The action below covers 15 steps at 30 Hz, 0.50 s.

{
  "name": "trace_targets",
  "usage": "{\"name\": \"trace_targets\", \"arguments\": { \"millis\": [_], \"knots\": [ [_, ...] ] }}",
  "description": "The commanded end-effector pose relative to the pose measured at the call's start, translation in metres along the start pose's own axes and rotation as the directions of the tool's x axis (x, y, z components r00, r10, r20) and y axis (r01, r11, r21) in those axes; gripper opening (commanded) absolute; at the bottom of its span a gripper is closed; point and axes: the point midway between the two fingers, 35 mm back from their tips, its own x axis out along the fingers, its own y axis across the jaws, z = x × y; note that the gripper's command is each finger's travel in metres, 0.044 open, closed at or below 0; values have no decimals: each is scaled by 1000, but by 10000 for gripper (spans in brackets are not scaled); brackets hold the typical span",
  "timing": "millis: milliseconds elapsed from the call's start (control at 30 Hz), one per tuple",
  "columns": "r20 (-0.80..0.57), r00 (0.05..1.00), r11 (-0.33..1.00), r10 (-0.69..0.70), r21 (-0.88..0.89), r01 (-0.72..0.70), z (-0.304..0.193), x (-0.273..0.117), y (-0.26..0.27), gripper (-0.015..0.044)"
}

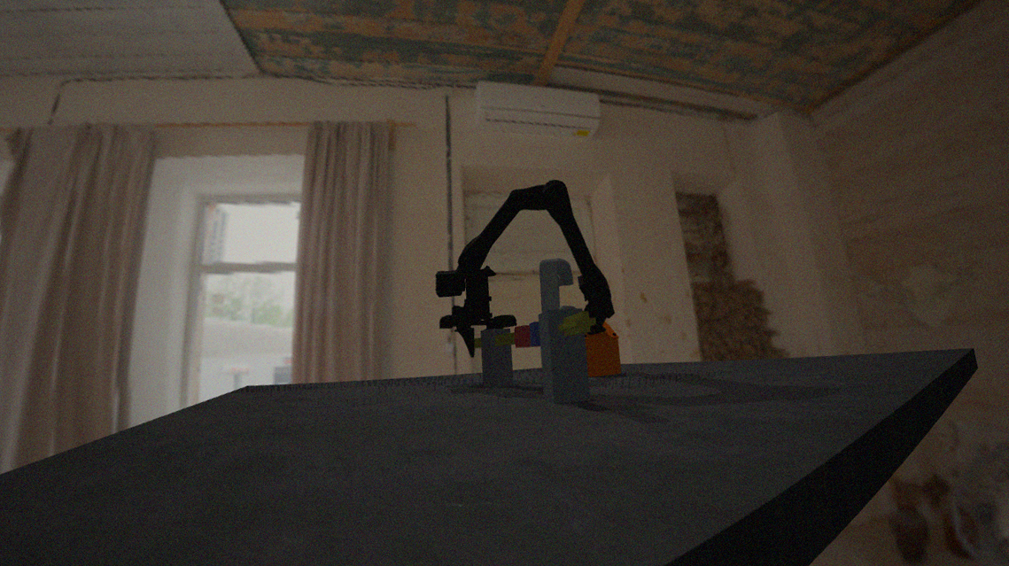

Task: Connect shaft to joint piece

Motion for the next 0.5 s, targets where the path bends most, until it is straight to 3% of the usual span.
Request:
{"name": "trace_targets", "arguments": {
  "millis": [0, 200, 467],
  "knots": [
    [-1, 1000, 1000, -1, -1, 1, 0, 0, 0, 277],
    [-1, 1000, 1000, -1, -1, 1, 0, 0, 0, 434],
    [-1, 1000, 1000, -1, -1, 1, 0, 0, 0, 440]
  ]
}}
